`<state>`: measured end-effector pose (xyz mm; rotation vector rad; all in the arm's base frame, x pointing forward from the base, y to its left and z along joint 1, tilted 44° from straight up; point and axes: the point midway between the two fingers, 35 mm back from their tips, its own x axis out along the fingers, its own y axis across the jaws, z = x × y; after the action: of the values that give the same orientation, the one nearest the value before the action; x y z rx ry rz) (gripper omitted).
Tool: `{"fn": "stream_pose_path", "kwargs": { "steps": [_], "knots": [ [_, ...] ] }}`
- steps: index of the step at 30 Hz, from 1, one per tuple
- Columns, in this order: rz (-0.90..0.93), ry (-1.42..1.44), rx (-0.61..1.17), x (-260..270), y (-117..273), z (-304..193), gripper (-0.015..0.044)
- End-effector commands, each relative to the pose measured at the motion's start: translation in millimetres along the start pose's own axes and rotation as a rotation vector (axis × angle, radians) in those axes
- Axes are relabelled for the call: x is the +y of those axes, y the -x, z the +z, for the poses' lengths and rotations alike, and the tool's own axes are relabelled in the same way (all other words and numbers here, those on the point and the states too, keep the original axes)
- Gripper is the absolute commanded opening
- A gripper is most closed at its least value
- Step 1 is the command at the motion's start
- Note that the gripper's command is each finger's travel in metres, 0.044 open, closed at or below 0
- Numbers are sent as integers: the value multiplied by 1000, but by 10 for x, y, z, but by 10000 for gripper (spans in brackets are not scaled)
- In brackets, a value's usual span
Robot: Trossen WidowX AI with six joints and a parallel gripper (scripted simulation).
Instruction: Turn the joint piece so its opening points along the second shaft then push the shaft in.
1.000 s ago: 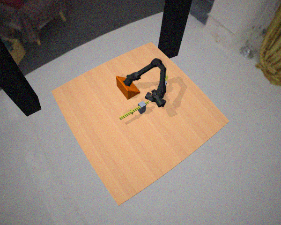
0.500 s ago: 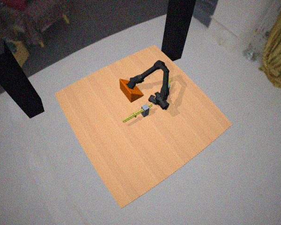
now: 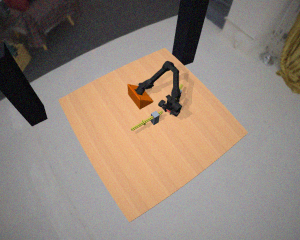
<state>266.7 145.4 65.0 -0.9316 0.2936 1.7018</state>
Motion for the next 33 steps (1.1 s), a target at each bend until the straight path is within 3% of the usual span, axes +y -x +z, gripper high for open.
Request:
{"fn": "stream_pose_path", "kwargs": {
  "steps": [1, 13, 33],
  "knots": [
    [4, -50, 64, 23, 24, -7, 0],
    [17, -164, 201, 86, 133, -52, 0],
    [11, -162, 214, 85, 160, -68, 0]
  ]
}}
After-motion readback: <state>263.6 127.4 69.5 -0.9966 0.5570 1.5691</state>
